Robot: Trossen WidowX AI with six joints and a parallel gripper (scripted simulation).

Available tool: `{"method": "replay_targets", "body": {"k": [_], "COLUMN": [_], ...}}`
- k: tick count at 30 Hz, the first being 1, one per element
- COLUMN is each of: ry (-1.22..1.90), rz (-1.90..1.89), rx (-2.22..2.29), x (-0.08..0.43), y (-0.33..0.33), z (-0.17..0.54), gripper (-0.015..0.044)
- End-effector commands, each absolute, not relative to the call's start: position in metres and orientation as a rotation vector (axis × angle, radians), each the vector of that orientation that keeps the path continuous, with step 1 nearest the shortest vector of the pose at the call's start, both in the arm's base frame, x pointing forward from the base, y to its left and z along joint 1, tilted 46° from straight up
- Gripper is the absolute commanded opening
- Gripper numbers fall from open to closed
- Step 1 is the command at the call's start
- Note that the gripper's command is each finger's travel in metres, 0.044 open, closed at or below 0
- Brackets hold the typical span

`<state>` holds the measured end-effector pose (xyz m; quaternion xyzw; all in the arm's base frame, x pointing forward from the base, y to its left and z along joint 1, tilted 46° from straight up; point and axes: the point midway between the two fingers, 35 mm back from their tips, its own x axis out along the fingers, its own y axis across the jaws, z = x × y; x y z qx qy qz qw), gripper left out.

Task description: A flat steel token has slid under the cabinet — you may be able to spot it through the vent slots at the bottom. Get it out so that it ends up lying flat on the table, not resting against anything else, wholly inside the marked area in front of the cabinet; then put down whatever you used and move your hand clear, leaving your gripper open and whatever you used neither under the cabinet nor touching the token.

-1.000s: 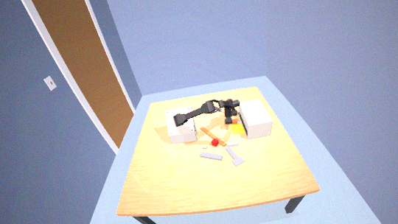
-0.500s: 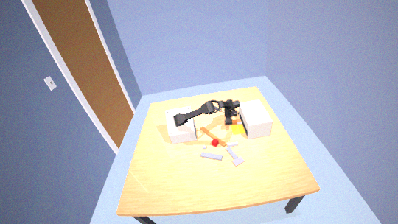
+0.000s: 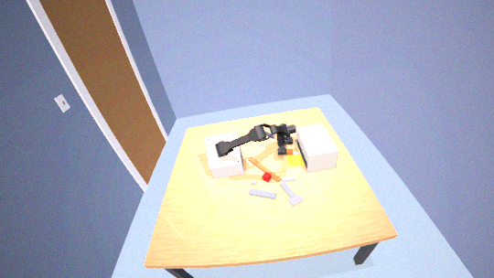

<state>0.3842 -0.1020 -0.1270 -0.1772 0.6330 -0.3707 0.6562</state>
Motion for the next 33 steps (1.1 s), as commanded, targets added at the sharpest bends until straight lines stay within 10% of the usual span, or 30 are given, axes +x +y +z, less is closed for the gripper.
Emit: {"method": "replay_targets", "body": {"k": [1, 33], "ry": [1.434, 1.436], "rz": [-0.845, -0.845], "rx": [-0.404, -0.404], "x": [0.378, 0.346], "y": [-0.101, -0.093], "z": [-0.128, -0.134], "gripper": [0.0, 0.0]}}
